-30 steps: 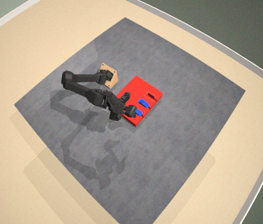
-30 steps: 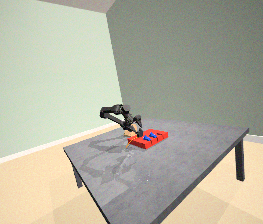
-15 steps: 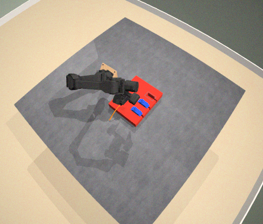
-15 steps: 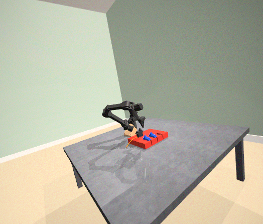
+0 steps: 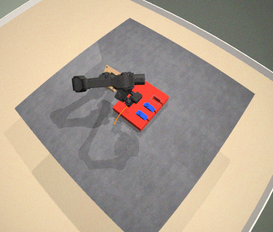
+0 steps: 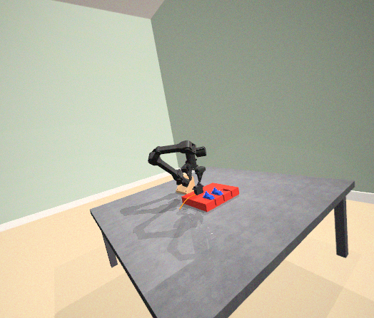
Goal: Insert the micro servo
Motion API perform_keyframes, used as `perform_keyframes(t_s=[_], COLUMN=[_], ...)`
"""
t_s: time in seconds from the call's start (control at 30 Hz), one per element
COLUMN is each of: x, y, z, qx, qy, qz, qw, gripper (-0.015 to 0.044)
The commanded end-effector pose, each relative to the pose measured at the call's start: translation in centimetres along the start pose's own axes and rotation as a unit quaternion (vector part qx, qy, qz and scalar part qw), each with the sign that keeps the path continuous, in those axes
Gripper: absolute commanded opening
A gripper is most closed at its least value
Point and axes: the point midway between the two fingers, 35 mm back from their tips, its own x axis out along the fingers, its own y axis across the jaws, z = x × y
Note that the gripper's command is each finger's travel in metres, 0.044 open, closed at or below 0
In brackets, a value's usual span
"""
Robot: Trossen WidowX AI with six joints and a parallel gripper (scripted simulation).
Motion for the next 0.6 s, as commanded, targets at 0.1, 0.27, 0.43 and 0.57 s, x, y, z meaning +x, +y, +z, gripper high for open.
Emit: perform_keyframes(t_s=[0.1, 0.27, 0.43, 0.57], x=[2.2, 2.6, 3.2, 3.8], y=[-0.1, -0.1, -0.1, -0.1], z=[0.0, 0.0, 0.0, 0.0], qx=[0.000, 0.000, 0.000, 0.000], qy=[-0.007, -0.007, -0.007, -0.007], qz=[-0.002, -0.002, -0.002, -0.002], qw=[1.000, 1.000, 1.000, 1.000], gripper=[0.0440, 0.0440, 0.0440, 0.0440])
